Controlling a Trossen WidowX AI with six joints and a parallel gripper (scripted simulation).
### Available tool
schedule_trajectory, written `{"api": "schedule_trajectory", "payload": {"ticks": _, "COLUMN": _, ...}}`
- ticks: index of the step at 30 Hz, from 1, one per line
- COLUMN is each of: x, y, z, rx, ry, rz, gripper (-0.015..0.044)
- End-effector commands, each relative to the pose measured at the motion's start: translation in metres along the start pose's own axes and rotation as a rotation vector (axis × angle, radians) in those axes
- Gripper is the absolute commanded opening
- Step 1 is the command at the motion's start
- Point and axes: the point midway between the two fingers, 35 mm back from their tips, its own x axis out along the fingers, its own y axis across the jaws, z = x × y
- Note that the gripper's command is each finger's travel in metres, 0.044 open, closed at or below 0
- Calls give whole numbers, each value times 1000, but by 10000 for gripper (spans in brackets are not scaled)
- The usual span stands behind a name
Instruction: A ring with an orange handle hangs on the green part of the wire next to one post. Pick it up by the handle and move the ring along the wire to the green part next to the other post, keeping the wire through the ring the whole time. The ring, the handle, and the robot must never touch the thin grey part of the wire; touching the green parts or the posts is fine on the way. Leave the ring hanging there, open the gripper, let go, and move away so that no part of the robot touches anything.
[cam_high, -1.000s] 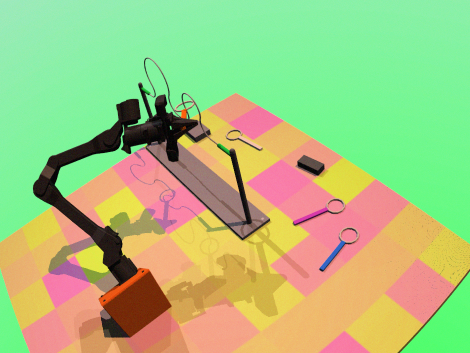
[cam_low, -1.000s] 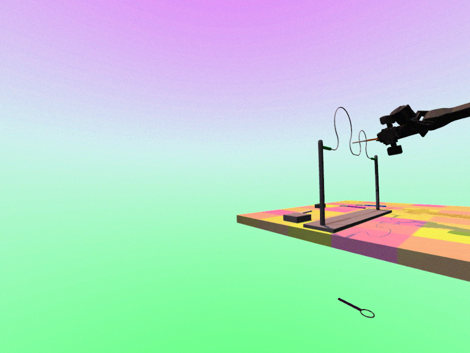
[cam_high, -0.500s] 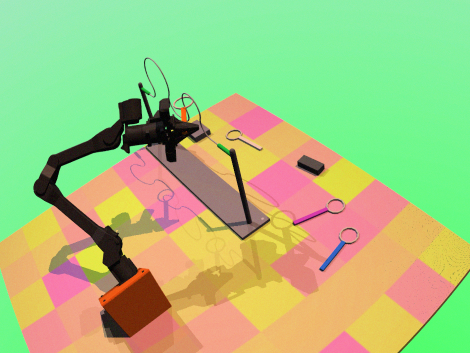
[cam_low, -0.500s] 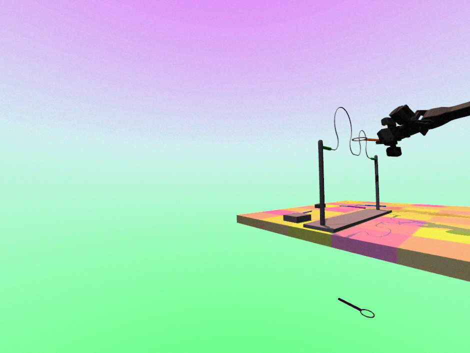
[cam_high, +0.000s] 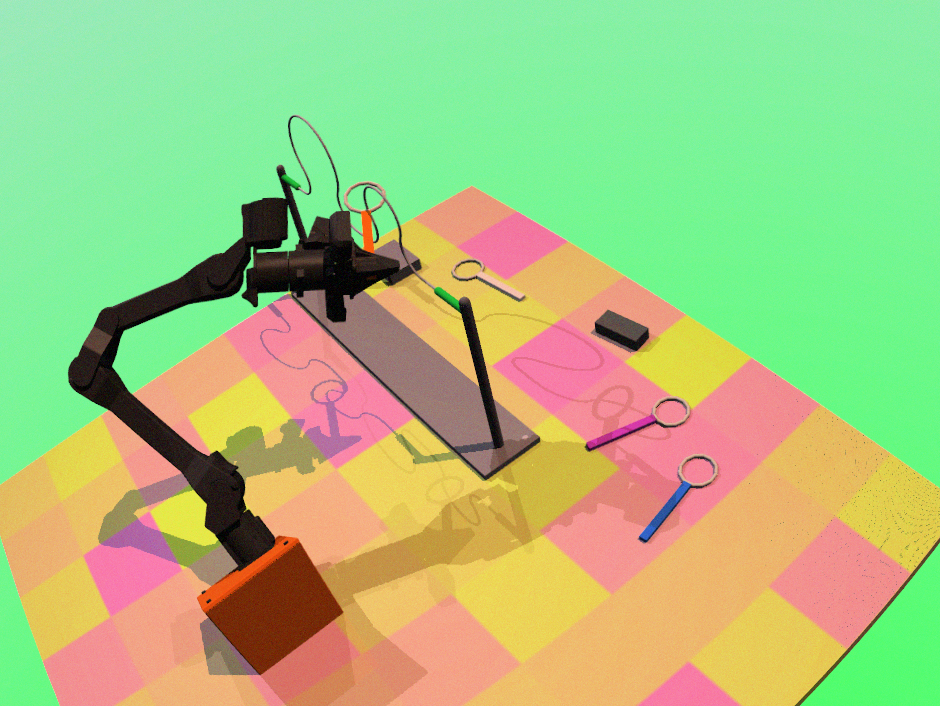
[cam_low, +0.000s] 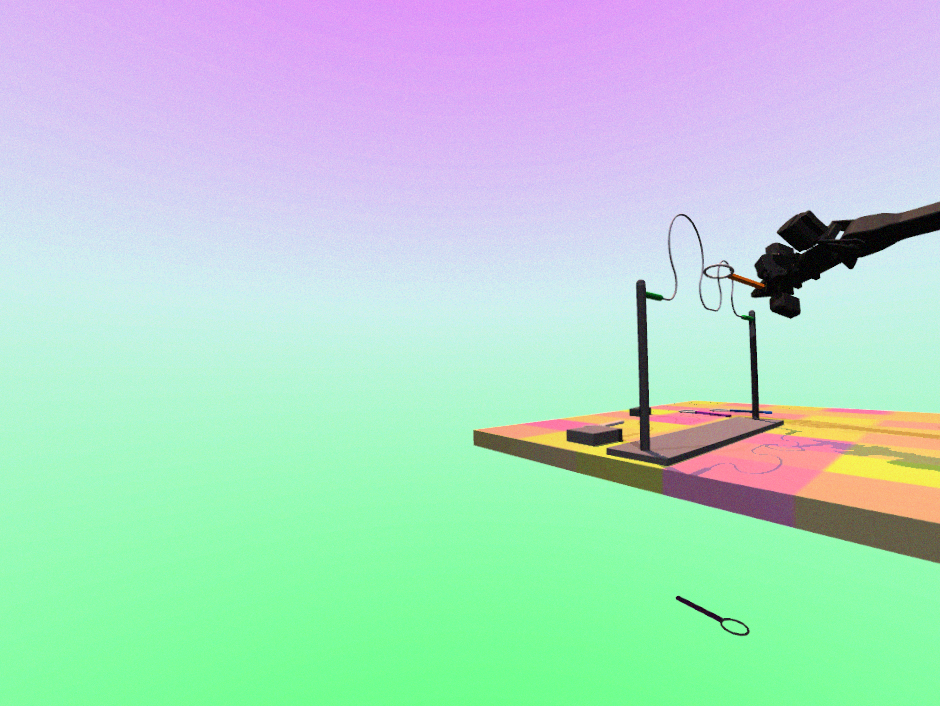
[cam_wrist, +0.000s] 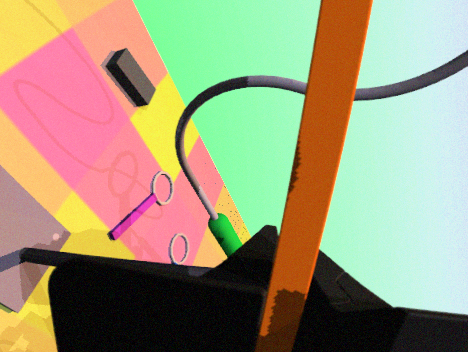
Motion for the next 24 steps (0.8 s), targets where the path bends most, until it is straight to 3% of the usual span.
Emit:
{"api": "schedule_trajectory", "payload": {"ticks": 1, "x": 0, "y": 5, "z": 1, "rx": 78, "ry": -11, "rz": 40, "gripper": -150}}
{"api": "schedule_trajectory", "payload": {"ticks": 24, "x": -1, "y": 38, "z": 11, "rx": 502, "ry": -65, "rz": 280, "gripper": -150}}
